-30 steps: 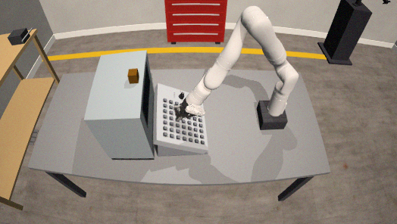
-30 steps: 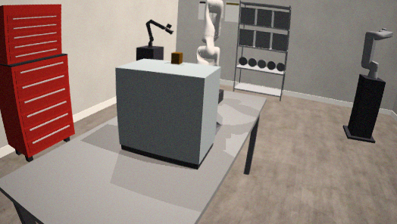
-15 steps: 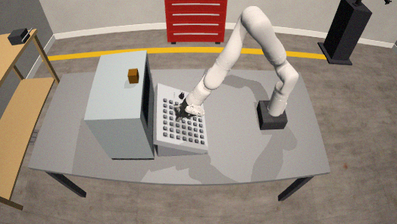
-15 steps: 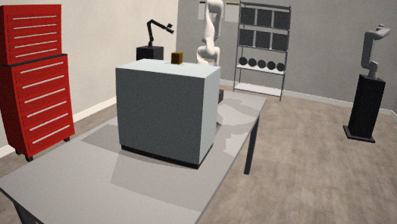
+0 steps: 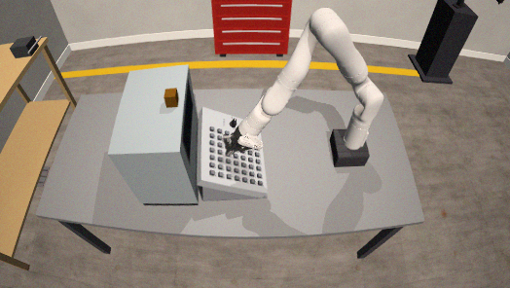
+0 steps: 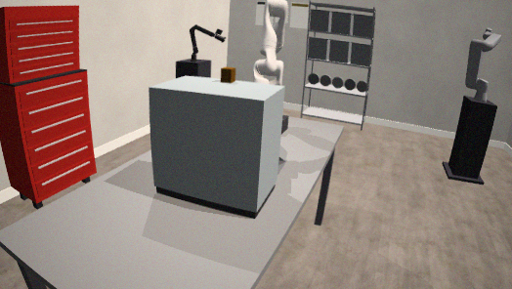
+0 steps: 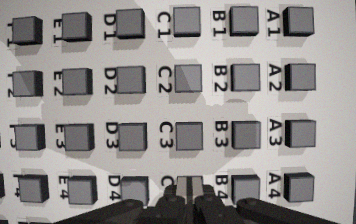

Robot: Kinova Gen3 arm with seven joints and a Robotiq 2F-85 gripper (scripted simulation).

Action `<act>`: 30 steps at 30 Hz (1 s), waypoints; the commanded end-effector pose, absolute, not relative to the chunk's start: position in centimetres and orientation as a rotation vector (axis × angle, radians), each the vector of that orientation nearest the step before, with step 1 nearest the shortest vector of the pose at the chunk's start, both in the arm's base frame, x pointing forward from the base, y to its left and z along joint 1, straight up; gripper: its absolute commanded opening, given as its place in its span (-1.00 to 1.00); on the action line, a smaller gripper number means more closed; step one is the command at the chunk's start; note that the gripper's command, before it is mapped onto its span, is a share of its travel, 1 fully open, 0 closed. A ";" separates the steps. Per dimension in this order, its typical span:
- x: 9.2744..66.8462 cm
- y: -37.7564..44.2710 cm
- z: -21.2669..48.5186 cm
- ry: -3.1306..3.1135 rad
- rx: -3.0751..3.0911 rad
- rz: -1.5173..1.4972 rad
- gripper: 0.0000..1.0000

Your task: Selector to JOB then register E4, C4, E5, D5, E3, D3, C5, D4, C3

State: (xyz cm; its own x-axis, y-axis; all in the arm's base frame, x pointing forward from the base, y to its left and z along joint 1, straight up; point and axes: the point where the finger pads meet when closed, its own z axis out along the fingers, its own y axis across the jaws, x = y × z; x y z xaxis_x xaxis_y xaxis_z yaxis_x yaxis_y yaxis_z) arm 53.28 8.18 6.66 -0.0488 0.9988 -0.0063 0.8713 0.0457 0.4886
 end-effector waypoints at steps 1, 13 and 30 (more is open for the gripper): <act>53.5 8.2 6.6 1.983 1.885 0.514 -0.80; 52.9 8.2 7.2 1.990 1.889 0.511 -0.80; 51.7 8.2 9.2 1.989 1.889 0.511 -0.80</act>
